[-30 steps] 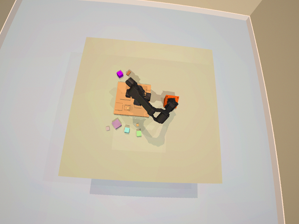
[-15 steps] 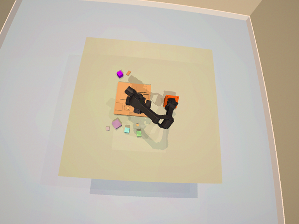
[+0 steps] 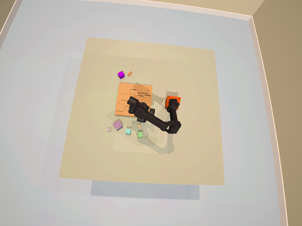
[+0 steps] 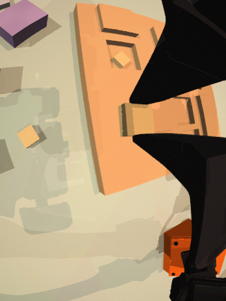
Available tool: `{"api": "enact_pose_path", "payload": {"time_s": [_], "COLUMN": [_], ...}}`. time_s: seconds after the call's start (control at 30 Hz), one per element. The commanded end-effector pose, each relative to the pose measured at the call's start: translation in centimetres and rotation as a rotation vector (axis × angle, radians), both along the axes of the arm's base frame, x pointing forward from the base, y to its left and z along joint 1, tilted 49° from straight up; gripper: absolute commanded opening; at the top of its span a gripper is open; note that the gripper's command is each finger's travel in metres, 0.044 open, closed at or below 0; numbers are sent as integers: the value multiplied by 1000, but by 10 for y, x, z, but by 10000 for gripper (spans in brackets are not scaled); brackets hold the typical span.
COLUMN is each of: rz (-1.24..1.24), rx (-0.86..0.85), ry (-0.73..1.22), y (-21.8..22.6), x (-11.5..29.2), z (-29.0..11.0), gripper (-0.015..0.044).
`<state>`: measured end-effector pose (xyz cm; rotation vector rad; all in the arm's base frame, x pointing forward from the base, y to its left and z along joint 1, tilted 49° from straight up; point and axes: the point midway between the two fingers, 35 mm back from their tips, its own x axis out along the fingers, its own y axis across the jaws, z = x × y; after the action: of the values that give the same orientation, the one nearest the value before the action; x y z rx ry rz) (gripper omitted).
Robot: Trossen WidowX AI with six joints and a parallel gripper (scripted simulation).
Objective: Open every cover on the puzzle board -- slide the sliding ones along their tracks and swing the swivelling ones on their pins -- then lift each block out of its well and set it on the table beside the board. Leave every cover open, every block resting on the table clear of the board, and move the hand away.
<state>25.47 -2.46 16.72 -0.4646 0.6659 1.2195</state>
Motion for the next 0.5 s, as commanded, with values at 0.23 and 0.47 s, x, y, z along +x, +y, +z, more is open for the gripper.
{"api": "enact_pose_path", "payload": {"time_s": [0.23,0.47], "rz": [-1,2], "rx": [16,26], "ry": [1,0], "y": [29,48], "x": [-15,-27], "z": [25,40], "gripper": [80,80]}}
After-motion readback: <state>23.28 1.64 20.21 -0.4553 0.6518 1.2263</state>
